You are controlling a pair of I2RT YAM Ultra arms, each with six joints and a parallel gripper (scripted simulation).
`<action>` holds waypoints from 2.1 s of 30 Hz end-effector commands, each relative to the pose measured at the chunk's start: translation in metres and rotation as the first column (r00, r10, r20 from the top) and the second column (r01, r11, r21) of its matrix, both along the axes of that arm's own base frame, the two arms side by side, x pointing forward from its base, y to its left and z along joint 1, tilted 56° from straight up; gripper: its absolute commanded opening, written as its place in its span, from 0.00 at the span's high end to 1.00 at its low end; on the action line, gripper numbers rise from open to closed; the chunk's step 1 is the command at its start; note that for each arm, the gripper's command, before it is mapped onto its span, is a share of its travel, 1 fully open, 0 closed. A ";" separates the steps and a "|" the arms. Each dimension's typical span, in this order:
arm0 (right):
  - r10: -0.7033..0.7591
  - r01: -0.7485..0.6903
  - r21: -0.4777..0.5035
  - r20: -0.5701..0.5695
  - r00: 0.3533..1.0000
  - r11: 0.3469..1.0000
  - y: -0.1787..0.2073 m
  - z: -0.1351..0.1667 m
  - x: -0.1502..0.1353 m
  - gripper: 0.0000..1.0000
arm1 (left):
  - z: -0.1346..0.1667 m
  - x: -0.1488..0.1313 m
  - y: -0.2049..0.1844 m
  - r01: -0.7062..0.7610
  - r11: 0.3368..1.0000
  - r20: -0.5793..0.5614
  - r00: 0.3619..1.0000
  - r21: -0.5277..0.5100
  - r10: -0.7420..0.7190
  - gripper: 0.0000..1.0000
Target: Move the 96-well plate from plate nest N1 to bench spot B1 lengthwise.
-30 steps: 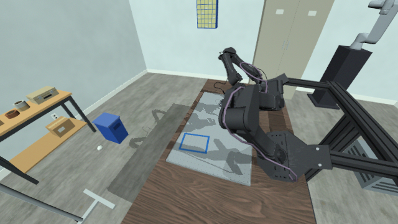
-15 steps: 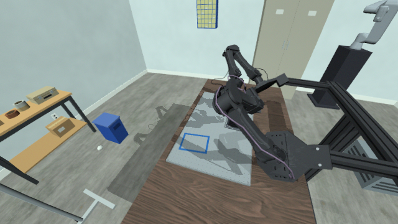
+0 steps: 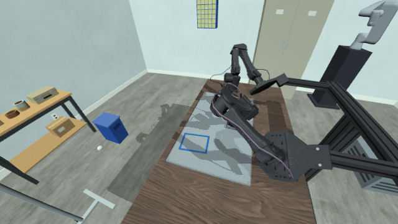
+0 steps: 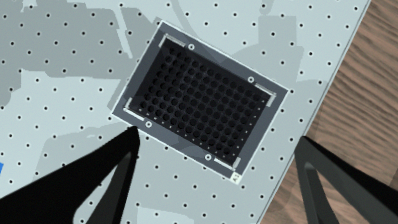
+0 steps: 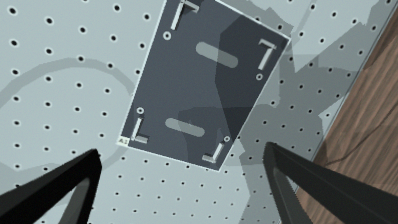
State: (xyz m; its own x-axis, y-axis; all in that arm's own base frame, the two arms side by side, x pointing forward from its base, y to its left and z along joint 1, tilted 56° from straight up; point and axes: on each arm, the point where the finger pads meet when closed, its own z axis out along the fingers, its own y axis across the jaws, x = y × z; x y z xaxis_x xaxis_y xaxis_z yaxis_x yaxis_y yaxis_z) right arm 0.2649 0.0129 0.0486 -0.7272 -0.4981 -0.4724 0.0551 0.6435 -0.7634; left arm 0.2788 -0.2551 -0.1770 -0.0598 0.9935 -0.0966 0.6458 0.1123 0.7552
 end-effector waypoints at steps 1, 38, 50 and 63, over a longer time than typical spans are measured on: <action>0.115 -0.114 0.035 -0.016 0.993 0.993 -0.001 0.010 0.004 0.00 | -0.002 0.007 -0.016 0.036 0.999 0.007 0.999 -0.041 -0.036 0.00; 0.442 -0.539 0.039 0.525 0.727 0.841 -0.067 0.288 0.045 0.00 | -0.017 0.022 -0.002 0.008 1.000 0.003 1.000 -0.023 -0.008 0.00; 0.312 -0.373 -0.011 0.572 0.759 0.928 -0.174 0.353 0.030 0.00 | -0.017 0.022 -0.002 0.007 1.000 0.003 1.000 -0.023 -0.007 0.00; 0.241 -0.348 0.107 0.533 0.811 0.931 -0.170 0.327 0.034 0.00 | -0.021 0.018 0.021 -0.197 0.980 0.028 0.980 -0.037 0.198 0.00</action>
